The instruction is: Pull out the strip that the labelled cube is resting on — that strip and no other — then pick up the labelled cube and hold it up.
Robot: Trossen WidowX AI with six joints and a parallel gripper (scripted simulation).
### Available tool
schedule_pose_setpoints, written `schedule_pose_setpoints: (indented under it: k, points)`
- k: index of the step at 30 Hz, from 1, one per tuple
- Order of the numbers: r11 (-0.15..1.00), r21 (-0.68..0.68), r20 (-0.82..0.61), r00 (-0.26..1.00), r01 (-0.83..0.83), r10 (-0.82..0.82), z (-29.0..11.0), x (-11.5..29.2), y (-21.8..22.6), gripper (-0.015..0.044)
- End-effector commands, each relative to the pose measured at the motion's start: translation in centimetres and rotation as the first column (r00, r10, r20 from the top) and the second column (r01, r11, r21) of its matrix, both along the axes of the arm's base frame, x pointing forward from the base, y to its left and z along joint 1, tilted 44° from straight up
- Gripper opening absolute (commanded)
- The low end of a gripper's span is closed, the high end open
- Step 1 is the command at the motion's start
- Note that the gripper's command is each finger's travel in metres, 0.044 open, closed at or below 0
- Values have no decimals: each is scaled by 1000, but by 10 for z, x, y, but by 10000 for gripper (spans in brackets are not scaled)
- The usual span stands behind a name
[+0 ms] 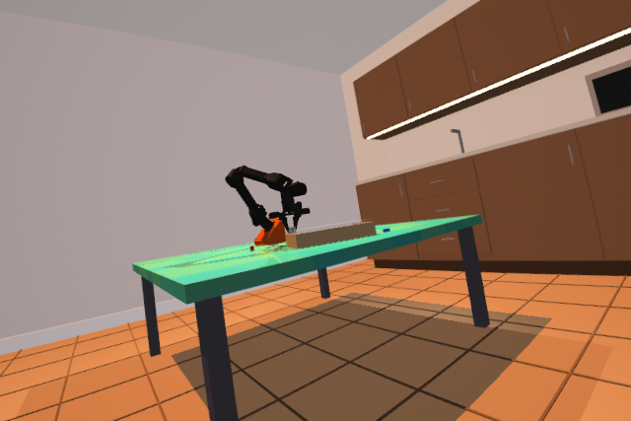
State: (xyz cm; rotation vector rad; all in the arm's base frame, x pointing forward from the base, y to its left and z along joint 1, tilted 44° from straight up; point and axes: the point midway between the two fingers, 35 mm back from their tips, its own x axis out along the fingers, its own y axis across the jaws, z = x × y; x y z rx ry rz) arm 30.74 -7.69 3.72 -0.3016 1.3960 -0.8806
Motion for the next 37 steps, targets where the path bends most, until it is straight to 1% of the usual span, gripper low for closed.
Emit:
schedule_pose_setpoints:
  k: [1,5,12,37]
  points:
    - [1000,3,-1,1000,2,-2,-1,-12,4,0]
    - [1000,4,-1,1000,2,-2,1,-14,7,0]
    - [1000,5,-1,1000,2,-2,24,-12,30,0]
    - [1000,5,-1,1000,2,-2,24,-12,30,0]
